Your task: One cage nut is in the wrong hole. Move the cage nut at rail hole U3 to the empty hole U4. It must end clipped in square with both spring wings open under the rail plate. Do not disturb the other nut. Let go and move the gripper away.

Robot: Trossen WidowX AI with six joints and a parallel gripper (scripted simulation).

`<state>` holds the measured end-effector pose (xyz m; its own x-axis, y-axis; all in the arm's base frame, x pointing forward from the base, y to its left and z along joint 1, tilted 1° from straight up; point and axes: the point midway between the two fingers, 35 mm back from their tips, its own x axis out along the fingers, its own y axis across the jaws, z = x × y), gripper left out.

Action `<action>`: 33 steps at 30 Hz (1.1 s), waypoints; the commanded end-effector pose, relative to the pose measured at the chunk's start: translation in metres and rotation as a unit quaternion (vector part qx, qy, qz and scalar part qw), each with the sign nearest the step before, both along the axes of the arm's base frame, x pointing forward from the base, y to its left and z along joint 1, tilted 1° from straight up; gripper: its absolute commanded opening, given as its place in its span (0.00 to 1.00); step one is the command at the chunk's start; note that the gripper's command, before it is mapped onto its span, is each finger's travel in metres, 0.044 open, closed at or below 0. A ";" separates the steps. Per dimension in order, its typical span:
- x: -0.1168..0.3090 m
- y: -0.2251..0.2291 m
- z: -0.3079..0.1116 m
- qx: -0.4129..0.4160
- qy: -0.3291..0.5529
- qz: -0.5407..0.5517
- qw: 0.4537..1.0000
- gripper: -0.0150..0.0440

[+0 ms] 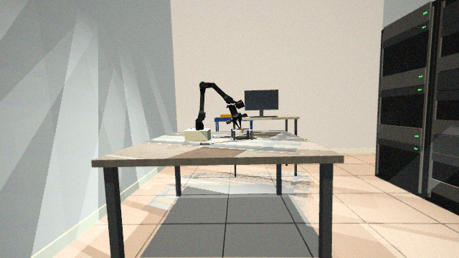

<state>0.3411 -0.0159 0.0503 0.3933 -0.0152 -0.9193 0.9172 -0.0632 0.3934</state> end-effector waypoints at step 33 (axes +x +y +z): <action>-0.002 -0.001 -0.001 -0.003 -0.024 -0.003 1.000 0.32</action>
<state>0.3391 -0.0158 0.0496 0.4320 -0.0171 -0.9017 0.8996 -0.0624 0.4322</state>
